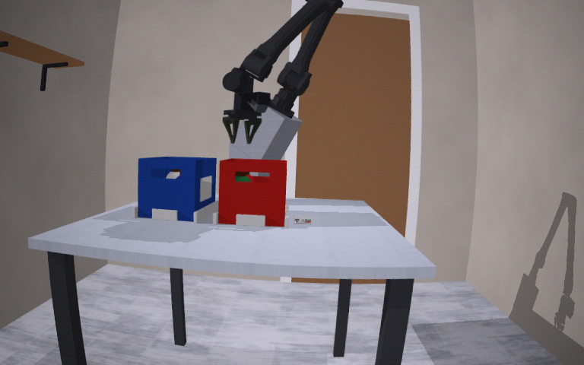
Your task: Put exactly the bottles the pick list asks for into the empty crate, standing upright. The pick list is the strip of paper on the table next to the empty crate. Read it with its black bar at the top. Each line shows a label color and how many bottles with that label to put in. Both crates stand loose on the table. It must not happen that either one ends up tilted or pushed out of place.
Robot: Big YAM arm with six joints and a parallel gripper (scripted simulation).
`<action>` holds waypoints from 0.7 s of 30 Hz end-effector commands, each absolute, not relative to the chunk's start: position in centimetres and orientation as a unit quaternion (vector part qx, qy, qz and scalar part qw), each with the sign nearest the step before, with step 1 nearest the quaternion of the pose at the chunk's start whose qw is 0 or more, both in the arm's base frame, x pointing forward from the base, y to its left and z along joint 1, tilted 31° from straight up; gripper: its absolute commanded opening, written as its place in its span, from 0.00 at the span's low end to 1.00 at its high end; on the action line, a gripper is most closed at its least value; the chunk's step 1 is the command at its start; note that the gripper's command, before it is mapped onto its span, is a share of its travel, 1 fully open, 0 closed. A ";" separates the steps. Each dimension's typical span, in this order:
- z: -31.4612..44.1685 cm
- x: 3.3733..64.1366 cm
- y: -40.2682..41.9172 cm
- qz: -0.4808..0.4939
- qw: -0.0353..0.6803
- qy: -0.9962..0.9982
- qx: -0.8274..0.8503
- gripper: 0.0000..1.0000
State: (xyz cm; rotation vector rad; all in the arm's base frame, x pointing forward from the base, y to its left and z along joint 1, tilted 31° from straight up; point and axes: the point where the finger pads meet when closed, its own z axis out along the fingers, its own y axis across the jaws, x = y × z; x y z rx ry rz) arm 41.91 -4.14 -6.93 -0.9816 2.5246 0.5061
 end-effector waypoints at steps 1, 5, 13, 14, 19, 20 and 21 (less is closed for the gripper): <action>-5.7 42.6 -3.5 0.177 0.196 0.896 -0.356 0.61; -5.7 42.7 -3.5 0.177 0.197 0.897 -0.355 0.61; -5.6 42.7 -3.5 0.177 0.197 0.896 -0.355 0.61; -5.6 42.8 -3.5 0.177 0.197 0.896 -0.355 0.61; -5.6 42.8 -3.4 0.177 0.198 0.896 -0.355 0.61; -5.6 42.8 -3.4 0.176 0.198 0.896 -0.355 0.61; -5.6 42.8 -3.4 0.176 0.198 0.896 -0.355 0.61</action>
